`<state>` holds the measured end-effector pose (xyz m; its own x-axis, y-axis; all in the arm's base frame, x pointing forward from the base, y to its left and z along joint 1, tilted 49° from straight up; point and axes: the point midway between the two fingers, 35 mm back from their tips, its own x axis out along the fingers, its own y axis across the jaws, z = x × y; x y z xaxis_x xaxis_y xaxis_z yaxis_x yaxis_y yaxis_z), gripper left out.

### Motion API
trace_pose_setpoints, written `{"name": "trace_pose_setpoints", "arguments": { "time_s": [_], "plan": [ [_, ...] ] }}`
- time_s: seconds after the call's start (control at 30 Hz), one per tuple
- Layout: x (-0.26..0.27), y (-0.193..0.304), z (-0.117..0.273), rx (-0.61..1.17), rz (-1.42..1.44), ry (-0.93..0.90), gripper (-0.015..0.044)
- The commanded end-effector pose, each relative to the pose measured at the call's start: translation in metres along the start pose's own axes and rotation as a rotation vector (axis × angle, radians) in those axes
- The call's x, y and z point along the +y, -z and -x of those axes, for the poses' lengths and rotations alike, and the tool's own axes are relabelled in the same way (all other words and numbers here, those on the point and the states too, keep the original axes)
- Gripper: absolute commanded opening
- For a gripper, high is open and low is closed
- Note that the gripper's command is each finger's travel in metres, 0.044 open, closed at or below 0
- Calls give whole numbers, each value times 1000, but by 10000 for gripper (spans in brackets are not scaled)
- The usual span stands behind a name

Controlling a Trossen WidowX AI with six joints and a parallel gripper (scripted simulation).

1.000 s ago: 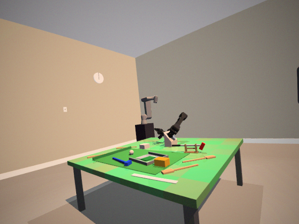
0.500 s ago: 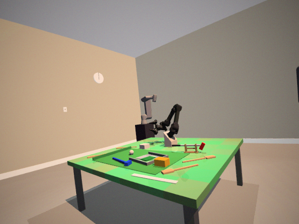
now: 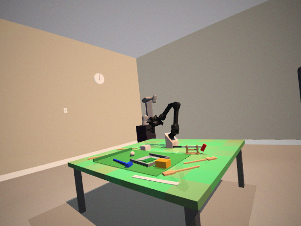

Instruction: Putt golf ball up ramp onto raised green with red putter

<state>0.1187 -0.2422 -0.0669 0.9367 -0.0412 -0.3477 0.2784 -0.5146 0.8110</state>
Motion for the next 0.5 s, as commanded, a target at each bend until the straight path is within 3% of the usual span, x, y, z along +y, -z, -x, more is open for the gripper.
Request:
{"name": "trace_pose_setpoints", "arguments": {
  "time_s": [0.0, 0.47],
  "plan": [
    [28, 48, -45, 238, 484, 109, 440],
    [51, 169, -96, 735, 1227, 75, 440]
  ]
}}
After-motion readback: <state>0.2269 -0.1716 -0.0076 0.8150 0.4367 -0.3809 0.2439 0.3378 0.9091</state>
